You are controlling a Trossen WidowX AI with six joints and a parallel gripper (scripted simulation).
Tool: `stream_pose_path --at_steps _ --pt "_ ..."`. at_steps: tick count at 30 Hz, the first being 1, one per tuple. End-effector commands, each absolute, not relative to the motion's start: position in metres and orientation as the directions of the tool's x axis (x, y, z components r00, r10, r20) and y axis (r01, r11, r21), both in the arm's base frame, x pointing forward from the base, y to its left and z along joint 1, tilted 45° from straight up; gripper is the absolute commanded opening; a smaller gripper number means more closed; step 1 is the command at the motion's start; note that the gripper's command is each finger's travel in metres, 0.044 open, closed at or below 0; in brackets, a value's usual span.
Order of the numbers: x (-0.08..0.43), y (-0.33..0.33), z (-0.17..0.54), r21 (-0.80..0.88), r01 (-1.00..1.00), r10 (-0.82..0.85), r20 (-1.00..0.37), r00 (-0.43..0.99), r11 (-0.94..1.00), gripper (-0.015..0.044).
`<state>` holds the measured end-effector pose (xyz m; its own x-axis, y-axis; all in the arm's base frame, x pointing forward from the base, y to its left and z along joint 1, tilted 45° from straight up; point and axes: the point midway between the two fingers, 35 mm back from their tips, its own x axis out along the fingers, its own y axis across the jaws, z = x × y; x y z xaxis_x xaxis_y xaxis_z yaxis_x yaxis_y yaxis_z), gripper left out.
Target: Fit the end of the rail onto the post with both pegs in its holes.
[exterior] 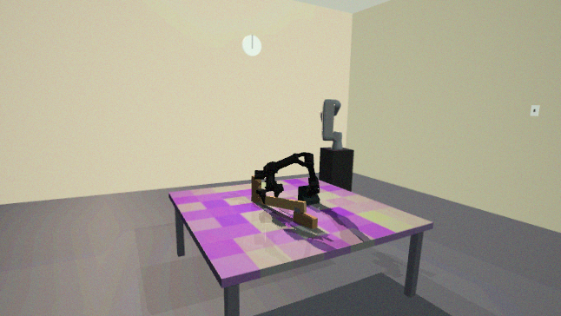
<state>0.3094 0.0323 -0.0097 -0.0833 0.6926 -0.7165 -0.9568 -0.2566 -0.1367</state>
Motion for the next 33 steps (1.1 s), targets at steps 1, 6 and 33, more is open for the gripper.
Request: stream_pose_path --at_steps 1,6,33 --pt "0.3075 0.0368 -0.0142 -0.133 -0.959 0.696 -0.714 -0.083 -0.250 0.0440" --pt "0.3070 0.0384 -0.0157 -0.133 -0.959 0.696 -0.713 -0.083 -0.250 0.0387" --pt "0.3070 0.0384 -0.0157 -0.133 -0.959 0.696 -0.713 -0.083 -0.250 0.0000"
